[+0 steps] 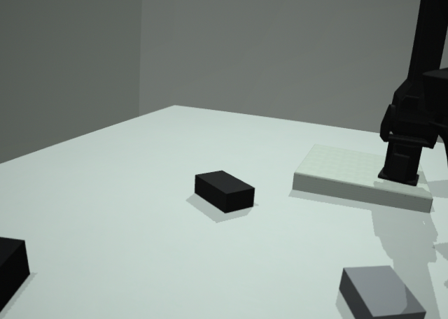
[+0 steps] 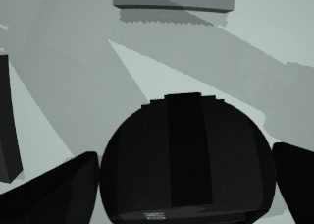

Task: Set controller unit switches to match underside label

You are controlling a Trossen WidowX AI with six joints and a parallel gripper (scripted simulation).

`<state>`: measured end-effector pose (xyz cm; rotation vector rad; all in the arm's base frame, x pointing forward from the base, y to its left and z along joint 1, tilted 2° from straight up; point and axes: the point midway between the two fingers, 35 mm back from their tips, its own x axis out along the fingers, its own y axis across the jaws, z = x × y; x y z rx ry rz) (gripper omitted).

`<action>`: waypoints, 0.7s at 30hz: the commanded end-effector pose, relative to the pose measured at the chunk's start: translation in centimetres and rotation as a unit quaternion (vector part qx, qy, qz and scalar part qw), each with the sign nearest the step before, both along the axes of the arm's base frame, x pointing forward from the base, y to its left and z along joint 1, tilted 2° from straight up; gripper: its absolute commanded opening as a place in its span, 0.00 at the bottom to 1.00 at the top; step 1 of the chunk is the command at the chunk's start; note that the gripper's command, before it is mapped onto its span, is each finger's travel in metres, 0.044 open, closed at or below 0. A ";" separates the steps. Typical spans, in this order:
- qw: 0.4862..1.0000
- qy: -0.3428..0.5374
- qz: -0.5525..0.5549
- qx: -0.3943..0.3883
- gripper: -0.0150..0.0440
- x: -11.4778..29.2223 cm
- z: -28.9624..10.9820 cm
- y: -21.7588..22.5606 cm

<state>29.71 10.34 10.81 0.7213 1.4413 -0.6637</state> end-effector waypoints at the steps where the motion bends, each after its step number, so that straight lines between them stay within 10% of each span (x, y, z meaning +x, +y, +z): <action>1: 1.000 0.016 0.007 0.000 0.83 -0.4 -1.0 0.1; 21: 1.000 0.015 0.007 -0.001 0.83 0.2 -2.1 -0.7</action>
